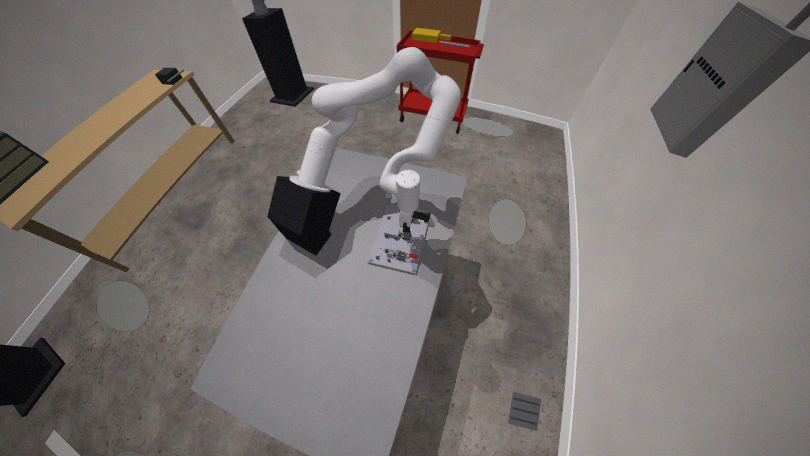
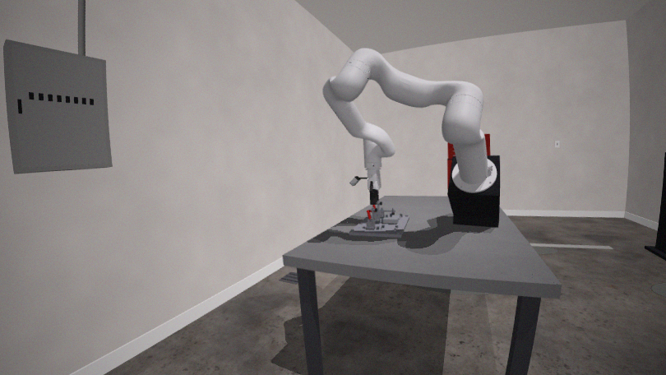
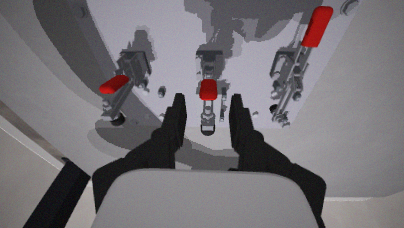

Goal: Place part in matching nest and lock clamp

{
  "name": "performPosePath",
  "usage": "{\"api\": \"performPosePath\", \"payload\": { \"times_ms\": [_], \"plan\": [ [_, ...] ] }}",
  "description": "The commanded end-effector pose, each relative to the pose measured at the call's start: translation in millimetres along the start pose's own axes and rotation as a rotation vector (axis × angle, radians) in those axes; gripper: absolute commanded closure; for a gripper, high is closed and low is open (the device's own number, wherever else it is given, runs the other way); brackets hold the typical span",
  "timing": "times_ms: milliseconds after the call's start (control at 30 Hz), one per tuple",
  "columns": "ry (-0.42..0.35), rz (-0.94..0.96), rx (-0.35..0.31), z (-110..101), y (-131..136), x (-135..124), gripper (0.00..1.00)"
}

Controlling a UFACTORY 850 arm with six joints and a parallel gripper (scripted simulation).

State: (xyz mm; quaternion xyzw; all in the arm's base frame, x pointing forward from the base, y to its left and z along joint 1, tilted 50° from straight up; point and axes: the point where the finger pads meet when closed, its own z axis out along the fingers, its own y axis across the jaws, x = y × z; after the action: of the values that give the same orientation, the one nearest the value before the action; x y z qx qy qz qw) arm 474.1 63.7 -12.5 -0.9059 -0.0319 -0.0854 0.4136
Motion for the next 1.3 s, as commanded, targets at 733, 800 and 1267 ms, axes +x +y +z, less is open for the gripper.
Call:
{"api": "performPosePath", "payload": {
  "times_ms": [733, 800, 1267],
  "plan": [
    [0.002, -0.001, 0.000, 6.6, 0.3, 0.9, 0.53],
    [0.002, -0.001, 0.000, 8.3, 0.3, 1.0, 0.53],
    [0.002, -0.001, 0.000, 36.4, 0.4, 1.5, 0.53]
  ]
}}
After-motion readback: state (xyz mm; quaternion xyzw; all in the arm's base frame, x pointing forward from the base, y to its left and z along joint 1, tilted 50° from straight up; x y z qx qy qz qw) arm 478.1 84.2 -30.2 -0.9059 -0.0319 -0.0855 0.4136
